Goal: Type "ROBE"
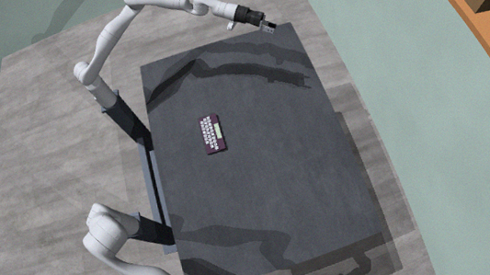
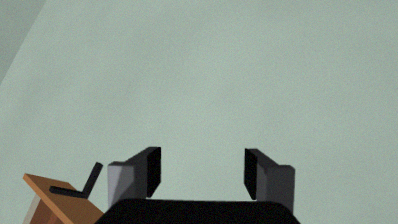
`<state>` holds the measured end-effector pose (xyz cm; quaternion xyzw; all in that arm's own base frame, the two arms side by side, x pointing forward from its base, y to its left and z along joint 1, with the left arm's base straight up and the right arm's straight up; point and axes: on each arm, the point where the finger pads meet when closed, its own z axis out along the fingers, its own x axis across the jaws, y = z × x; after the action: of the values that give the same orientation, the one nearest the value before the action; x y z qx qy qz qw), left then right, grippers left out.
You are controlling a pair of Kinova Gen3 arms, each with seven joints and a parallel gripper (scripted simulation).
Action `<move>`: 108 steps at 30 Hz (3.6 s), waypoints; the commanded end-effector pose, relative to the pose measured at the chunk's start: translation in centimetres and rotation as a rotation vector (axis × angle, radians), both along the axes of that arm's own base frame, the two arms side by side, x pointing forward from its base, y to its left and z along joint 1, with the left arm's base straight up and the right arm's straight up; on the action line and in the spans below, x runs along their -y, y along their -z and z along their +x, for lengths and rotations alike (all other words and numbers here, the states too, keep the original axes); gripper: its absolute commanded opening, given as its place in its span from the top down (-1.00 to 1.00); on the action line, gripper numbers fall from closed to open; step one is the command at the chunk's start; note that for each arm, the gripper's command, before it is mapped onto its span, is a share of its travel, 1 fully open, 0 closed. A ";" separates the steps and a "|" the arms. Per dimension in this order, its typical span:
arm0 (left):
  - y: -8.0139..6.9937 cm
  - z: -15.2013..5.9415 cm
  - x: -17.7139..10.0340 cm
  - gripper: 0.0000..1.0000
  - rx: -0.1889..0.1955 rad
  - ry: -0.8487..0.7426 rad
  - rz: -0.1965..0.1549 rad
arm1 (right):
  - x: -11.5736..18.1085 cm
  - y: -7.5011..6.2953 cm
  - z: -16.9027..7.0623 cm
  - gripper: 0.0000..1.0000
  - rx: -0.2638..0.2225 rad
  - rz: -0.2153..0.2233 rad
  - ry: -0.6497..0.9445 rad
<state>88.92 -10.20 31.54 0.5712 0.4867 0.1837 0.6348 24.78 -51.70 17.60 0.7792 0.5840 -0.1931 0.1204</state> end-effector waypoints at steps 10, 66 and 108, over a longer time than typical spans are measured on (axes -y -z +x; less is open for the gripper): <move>-0.2 0.0 0.0 -1.00 0.003 0.000 0.000 | -0.5 0.3 -6.3 -1.00 0.069 0.055 0.234; -0.2 0.0 0.0 1.00 0.003 0.000 0.000 | -9.2 -0.4 -25.1 -1.00 0.419 0.259 1.269; 3.1 -3.9 14.1 1.00 -0.221 -0.081 -0.020 | -9.2 -0.4 -25.1 -1.00 0.419 0.259 1.269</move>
<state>85.56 -23.18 28.69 0.5601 0.5704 0.1438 0.5834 -0.28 -42.46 17.97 1.0000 -0.0034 -0.0001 -0.0008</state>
